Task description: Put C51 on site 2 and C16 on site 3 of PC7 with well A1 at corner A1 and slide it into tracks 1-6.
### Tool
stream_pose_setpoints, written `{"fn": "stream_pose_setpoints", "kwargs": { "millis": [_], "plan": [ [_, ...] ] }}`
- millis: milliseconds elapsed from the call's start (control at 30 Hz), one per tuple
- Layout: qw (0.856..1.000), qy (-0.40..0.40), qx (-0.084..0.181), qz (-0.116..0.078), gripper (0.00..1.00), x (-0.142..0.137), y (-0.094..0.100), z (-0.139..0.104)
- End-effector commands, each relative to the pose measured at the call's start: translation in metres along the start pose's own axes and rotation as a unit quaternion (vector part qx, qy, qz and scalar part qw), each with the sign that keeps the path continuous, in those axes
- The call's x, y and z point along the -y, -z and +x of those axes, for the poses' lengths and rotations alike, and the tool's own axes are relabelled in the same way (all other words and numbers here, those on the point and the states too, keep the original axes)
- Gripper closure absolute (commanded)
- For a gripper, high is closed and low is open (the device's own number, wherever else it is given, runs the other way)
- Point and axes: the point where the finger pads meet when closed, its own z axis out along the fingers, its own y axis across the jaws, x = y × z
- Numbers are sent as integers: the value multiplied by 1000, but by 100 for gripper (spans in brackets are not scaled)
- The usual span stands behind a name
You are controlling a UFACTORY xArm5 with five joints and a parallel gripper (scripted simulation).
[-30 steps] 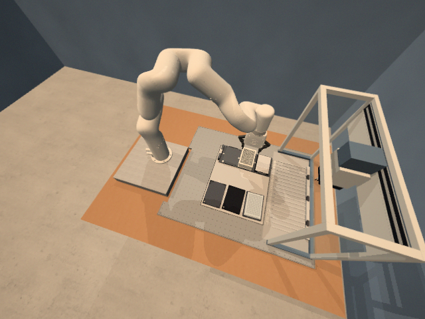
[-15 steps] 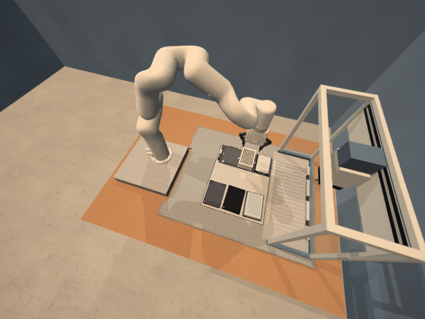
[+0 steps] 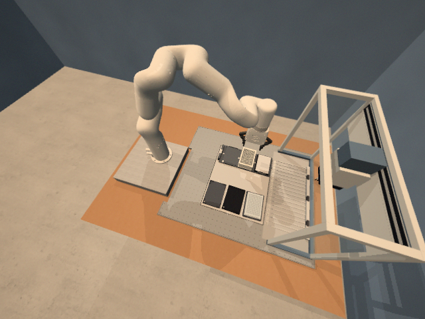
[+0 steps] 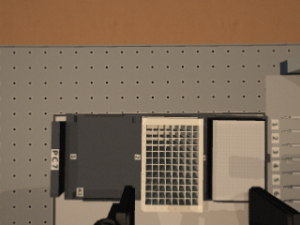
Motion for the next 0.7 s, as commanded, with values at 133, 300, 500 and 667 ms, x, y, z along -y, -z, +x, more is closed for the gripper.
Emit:
{"fn": "stream_pose_setpoints", "kwargs": {
  "millis": [133, 300, 500, 667],
  "plan": [
    [1000, 9, -1, -2, 0, -1, -9, -27],
    [1000, 9, -1, -2, 0, 0, -17, -46],
    [1000, 9, -1, -2, 0, 0, -28, -73],
    [1000, 9, -1, -2, 0, 1, -38, -97]
  ]
}}
